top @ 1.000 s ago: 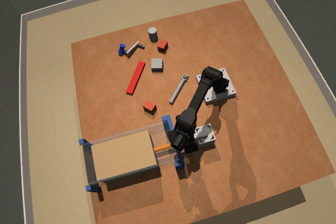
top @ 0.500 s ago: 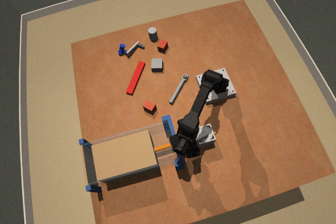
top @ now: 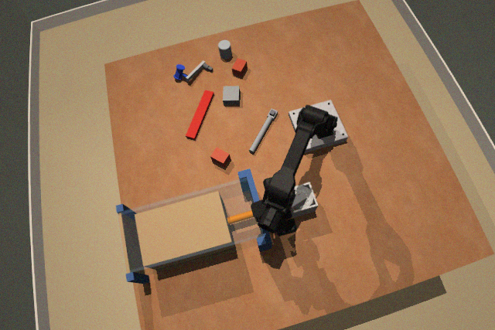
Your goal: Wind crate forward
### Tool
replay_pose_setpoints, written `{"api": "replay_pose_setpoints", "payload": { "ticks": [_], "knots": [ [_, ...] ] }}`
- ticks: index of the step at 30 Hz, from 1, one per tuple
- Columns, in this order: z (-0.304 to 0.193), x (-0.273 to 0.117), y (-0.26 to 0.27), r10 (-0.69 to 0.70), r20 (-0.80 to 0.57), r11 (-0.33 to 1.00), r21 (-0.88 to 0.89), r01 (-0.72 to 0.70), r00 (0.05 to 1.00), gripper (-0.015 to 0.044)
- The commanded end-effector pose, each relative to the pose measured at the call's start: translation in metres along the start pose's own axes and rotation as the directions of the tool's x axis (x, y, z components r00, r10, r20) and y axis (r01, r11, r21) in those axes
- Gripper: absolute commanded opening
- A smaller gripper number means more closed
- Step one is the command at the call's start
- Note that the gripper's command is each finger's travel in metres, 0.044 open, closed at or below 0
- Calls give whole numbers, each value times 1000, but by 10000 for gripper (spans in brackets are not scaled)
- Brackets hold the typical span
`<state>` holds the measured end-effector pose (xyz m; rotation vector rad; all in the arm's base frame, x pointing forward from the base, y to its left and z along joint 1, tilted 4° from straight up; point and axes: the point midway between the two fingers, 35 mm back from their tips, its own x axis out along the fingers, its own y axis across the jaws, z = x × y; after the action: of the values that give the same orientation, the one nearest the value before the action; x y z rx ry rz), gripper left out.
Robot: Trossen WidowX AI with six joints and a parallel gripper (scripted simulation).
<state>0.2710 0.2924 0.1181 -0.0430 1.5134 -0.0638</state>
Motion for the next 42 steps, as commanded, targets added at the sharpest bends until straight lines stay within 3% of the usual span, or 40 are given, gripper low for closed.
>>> {"api": "replay_pose_setpoints", "payload": {
  "ticks": [1,42],
  "knots": [
    [-11,1,21,30,-9,999,-25,-30,1000,0],
    [-29,0,42,32,-10,999,-25,-32,999,0]
  ]
}}
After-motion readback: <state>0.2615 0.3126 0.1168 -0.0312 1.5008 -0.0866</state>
